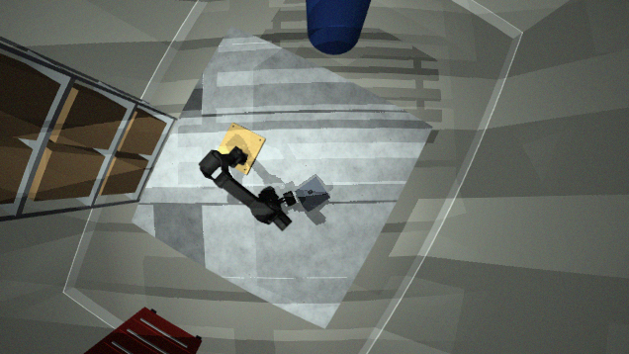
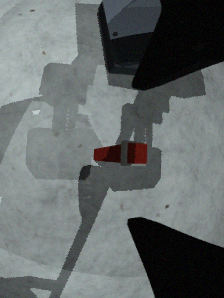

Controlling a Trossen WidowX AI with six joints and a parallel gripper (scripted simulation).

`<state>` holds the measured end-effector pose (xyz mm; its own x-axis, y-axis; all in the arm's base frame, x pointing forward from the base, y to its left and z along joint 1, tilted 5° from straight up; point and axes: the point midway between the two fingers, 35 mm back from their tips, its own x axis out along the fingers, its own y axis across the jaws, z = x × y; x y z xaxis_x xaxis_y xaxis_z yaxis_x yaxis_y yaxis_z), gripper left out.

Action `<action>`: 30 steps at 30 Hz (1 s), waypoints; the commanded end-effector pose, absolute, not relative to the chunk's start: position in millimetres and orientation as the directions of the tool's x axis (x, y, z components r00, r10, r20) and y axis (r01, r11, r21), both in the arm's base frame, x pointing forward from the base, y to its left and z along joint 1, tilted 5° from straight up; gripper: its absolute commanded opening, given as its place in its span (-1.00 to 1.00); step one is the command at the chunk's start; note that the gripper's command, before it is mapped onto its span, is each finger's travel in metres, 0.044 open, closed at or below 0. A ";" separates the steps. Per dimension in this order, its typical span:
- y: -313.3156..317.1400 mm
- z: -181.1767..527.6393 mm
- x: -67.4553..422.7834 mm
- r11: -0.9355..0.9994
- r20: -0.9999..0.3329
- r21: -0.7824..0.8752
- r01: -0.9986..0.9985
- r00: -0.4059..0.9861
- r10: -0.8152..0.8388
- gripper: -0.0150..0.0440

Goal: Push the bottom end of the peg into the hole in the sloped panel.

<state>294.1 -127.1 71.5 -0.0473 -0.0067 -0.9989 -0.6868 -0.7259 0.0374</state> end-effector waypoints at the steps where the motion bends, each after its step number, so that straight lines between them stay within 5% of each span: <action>1: -126.1 62.3 292.1 -0.728 -0.998 0.038 -0.684 -0.056 0.001 1.00; 21: -125.4 37.5 288.8 -0.728 -0.998 0.038 -0.684 -0.057 0.001 1.00; 30: -126.2 40.8 290.2 -0.726 -0.999 0.039 -0.687 -0.051 -0.005 0.20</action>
<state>290.0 -126.1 40.3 -0.0523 -0.0040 -0.9986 -0.6865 -0.7261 0.0389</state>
